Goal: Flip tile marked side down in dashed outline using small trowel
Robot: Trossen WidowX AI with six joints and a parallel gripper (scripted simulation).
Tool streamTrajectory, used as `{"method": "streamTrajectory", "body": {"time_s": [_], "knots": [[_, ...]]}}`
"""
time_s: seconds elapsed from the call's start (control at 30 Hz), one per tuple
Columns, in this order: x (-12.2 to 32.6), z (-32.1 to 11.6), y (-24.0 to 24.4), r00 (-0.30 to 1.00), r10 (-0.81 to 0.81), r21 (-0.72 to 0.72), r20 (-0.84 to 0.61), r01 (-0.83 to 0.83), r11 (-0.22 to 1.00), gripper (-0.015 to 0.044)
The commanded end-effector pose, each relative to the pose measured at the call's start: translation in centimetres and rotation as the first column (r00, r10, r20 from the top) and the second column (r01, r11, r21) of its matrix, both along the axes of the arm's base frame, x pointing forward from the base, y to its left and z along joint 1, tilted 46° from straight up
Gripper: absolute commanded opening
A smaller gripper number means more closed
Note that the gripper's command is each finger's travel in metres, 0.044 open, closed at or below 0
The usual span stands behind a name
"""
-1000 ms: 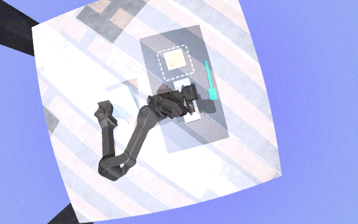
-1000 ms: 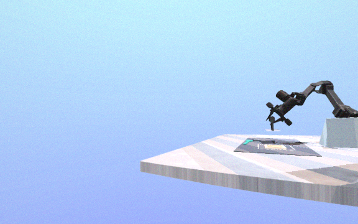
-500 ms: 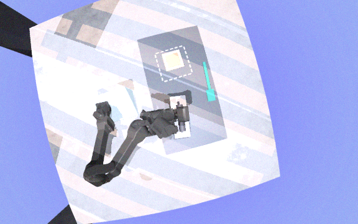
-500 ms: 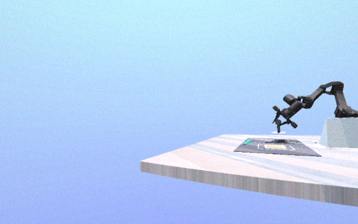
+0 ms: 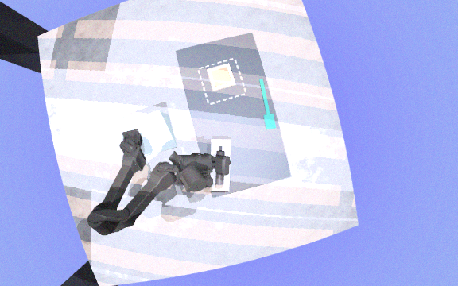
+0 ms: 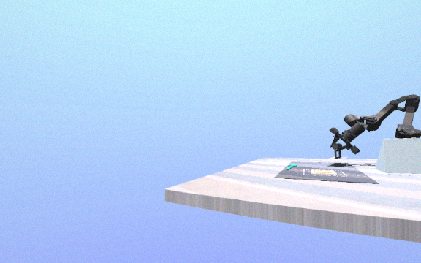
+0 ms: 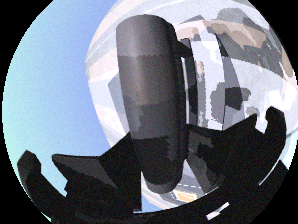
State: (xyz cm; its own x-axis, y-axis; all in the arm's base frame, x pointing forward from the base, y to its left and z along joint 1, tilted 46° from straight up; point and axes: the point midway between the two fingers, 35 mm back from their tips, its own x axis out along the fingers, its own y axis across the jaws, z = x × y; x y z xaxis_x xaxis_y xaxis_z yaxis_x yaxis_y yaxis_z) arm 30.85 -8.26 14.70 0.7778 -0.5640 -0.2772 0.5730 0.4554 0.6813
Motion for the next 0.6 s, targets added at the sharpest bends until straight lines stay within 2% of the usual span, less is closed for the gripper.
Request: {"method": "streamTrajectory", "body": {"time_s": [0.0,0.57], "knots": [[-0.7,0.6,-0.5,1.0,-0.004,-0.004,0.031,0.004,1.0,0.0],[-0.4,-1.2,-2.3,1.0,-0.004,-0.004,0.03,0.004,1.0,0.0]]}}
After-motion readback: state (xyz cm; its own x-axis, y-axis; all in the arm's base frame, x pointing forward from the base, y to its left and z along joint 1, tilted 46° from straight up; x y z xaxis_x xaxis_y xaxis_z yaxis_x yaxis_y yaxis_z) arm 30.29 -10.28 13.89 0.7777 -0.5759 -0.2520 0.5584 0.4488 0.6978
